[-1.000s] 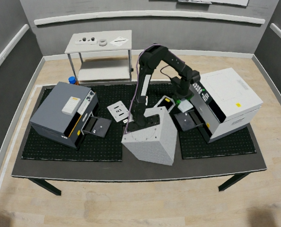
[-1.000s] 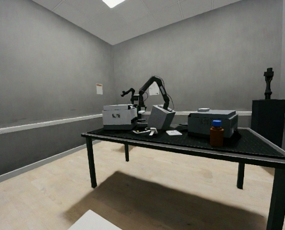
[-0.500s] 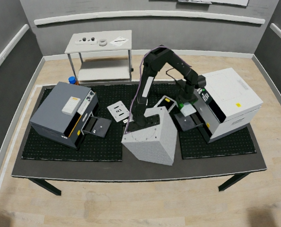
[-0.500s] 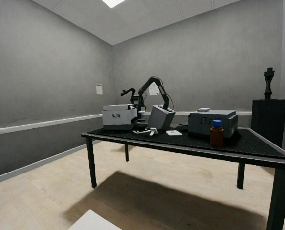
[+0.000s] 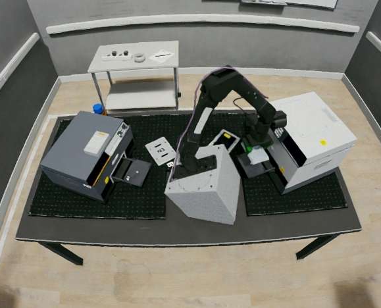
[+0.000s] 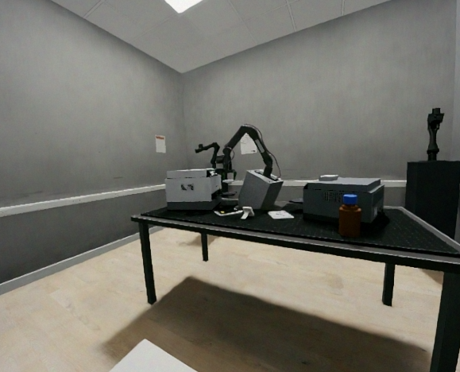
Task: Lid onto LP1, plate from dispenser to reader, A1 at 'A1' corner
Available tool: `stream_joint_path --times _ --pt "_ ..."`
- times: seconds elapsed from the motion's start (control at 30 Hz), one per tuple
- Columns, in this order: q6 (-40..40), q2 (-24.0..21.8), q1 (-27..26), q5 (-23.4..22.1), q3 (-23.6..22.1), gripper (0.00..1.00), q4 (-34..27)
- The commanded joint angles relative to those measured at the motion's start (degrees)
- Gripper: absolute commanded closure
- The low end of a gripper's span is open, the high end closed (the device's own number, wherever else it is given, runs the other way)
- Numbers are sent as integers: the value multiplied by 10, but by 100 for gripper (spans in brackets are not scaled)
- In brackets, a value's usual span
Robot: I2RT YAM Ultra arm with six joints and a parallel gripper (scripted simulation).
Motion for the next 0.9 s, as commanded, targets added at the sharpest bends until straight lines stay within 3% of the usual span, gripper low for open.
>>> stream_joint_path --times 0.0,0.87 --pt "-16 2 -14 4 18 14 -11" --pt "-22 6 -1 -6 22 14 -12"
